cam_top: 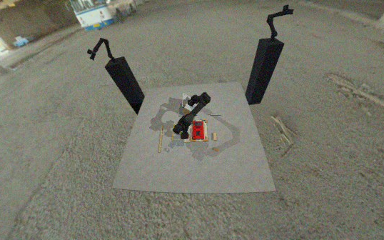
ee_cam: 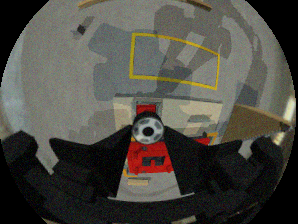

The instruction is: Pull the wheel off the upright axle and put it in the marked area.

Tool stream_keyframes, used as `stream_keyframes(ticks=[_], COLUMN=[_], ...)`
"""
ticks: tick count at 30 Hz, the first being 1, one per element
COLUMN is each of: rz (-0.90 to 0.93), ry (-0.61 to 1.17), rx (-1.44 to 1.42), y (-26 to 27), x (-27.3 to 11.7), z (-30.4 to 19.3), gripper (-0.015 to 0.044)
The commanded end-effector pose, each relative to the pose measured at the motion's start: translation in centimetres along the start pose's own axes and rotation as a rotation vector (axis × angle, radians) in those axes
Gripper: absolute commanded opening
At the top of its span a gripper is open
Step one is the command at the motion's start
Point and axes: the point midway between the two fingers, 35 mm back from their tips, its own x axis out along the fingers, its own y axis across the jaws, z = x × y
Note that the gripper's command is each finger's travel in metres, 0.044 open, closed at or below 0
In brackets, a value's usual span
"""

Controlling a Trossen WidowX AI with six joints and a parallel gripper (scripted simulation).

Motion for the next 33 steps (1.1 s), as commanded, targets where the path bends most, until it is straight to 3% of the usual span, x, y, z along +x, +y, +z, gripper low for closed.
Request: stream_keyframes(ticks=[1,33], rz=[0.006,0.009], ry=[-0.006,-0.006], rx=[-0.001,0.0], y=[0.0,0.0], x=[-0.5,-1.6], z=[0.1,0.1], gripper=[0.0,0.0])
